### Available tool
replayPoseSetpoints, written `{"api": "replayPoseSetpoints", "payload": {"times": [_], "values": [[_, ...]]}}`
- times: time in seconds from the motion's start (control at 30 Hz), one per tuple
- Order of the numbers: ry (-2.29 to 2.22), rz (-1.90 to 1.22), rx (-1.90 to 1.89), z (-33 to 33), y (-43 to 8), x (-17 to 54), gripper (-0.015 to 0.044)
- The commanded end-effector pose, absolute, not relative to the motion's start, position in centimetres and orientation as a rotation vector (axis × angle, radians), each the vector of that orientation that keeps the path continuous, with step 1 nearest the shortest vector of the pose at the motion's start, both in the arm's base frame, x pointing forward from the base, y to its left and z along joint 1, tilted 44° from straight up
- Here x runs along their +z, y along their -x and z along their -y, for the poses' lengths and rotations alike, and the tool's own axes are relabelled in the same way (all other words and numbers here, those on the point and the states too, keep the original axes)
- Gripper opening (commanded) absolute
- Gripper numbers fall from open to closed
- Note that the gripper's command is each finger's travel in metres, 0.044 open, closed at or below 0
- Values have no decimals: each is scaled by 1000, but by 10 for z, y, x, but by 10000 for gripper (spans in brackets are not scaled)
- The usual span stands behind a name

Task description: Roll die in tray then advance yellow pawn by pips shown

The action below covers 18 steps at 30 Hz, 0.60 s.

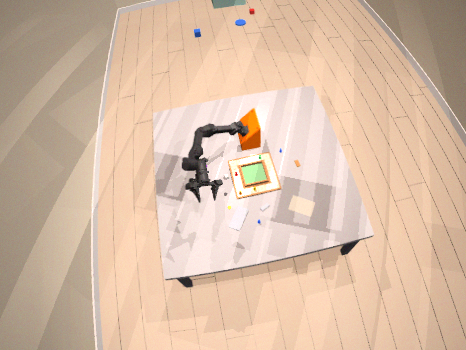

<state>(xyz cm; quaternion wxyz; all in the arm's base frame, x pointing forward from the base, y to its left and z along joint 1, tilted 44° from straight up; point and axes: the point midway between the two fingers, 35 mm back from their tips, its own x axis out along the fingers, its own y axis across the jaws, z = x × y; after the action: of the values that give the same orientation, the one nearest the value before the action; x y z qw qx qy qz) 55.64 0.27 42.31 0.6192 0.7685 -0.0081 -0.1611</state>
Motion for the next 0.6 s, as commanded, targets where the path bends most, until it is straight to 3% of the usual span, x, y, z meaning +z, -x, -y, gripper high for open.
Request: {"api": "replayPoseSetpoints", "payload": {"times": [0.0, 0.13, 0.57], "values": [[-1753, 15, -379, -2, -556, 421, 374], [-1453, -77, -526, 20, -542, 379, 275], [-338, -676, -791, 90, -432, 230, 275]]}}
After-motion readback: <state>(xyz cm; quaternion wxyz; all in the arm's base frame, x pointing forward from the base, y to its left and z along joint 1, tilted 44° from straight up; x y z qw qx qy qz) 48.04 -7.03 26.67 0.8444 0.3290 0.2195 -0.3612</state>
